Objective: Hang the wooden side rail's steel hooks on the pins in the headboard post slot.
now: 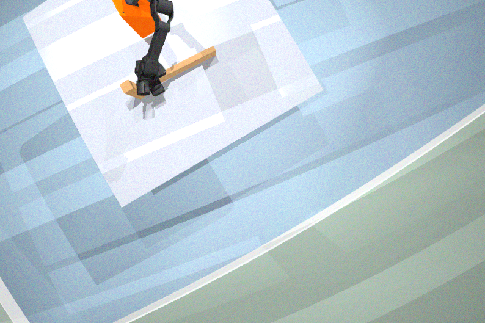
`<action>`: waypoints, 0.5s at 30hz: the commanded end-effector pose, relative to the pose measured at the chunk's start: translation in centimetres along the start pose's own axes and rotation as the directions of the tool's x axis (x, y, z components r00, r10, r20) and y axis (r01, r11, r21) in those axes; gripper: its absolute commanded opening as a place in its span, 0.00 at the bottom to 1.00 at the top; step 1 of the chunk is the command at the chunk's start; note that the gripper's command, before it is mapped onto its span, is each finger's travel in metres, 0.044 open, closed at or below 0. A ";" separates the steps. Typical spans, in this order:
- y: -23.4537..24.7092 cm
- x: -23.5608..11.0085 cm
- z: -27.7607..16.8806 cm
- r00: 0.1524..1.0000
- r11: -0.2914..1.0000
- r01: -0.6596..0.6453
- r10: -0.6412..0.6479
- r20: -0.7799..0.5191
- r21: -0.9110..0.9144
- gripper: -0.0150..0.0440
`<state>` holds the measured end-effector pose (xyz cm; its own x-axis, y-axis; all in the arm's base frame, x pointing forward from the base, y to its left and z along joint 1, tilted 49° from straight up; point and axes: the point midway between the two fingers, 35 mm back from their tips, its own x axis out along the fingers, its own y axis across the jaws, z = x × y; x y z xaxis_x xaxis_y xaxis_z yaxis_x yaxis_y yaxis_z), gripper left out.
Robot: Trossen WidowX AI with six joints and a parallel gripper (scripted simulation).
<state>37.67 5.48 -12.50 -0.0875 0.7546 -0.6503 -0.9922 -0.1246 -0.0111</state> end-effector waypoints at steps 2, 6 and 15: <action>-0.3 -0.7 -0.5 1.000 1.000 0.017 -0.017 -0.008 0.001 0.25; -0.3 -0.7 -0.5 1.000 1.000 0.017 -0.017 -0.008 0.001 0.25; -0.2 -0.7 -0.6 1.000 1.000 0.017 -0.017 -0.008 0.001 0.25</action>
<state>37.72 5.36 -12.56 -0.0865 0.7543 -0.6508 -0.9921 -0.1249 -0.0130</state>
